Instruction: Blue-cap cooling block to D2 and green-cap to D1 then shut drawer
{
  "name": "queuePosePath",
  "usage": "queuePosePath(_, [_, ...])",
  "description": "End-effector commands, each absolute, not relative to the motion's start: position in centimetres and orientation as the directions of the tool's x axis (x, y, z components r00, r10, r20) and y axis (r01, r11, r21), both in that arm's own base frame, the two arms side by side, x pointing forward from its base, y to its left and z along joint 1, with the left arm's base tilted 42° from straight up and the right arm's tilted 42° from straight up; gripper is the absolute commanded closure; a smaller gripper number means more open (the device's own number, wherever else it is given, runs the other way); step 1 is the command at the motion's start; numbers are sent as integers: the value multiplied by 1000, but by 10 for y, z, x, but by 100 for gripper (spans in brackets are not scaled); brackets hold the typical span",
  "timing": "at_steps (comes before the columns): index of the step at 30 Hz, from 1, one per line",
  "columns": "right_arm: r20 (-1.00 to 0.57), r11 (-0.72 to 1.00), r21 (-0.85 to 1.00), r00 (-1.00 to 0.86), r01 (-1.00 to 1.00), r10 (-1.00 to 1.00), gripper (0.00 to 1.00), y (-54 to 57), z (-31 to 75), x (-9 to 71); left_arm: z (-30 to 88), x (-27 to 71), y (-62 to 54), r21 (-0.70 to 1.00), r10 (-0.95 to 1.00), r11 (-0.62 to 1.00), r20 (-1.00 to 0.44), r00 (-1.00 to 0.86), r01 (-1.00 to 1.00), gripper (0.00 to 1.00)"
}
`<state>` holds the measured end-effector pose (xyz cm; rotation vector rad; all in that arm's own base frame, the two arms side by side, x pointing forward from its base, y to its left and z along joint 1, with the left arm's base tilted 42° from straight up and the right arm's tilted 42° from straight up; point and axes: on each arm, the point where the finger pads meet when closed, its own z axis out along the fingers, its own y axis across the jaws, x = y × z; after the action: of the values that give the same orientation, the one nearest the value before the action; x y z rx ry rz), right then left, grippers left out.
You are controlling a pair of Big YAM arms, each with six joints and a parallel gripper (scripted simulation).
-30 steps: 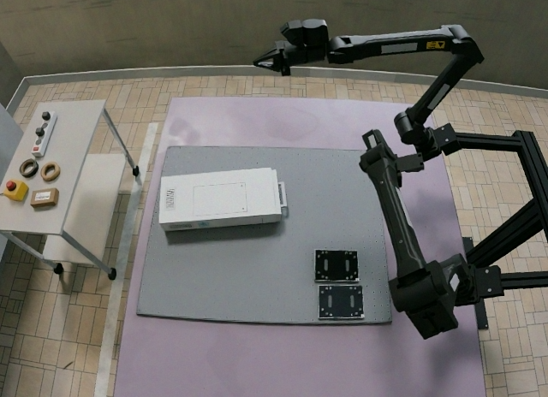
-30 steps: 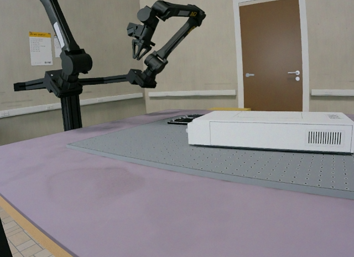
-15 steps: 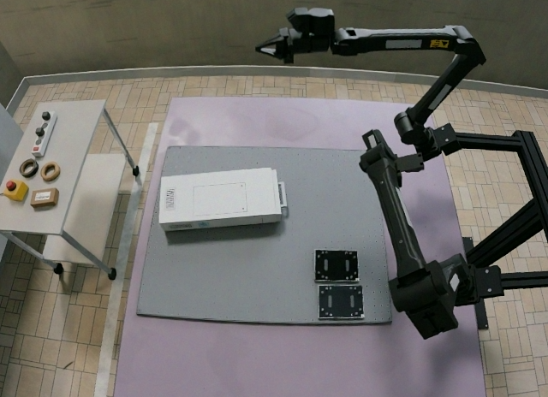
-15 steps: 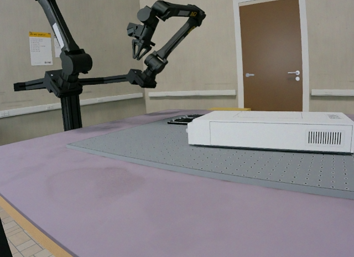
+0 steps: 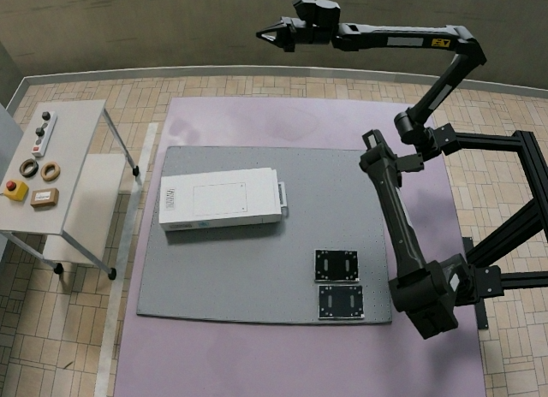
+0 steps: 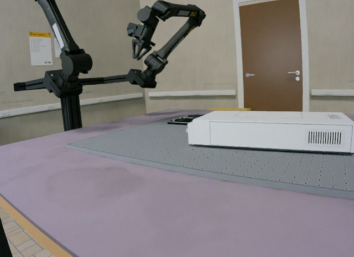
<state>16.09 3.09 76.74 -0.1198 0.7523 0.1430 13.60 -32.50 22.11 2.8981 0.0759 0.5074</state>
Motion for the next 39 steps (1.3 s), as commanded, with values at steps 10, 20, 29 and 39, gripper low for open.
queuePosePath(10, [-600, 980, -61, 792, -189, 116, 100, 26, 826, 91, 235, 136, -333, 236, 92, -972, 335, 938, 11, 72])
queuePosePath(20, [-528, 975, -37, 832, -219, 167, 100, 13, 839, 53, 235, 136, -333, 236, 92, -972, 335, 938, 11, 72])
queuePosePath(29, [-527, 975, -45, 834, -219, 163, 100, 7, 852, 14, 235, 136, -333, 236, 92, -972, 335, 938, 11, 72])
queuePosePath(39, [-411, 964, -37, 884, -261, 224, 100, 5, 860, 6, 235, 136, -333, 236, 92, -972, 335, 938, 11, 72])
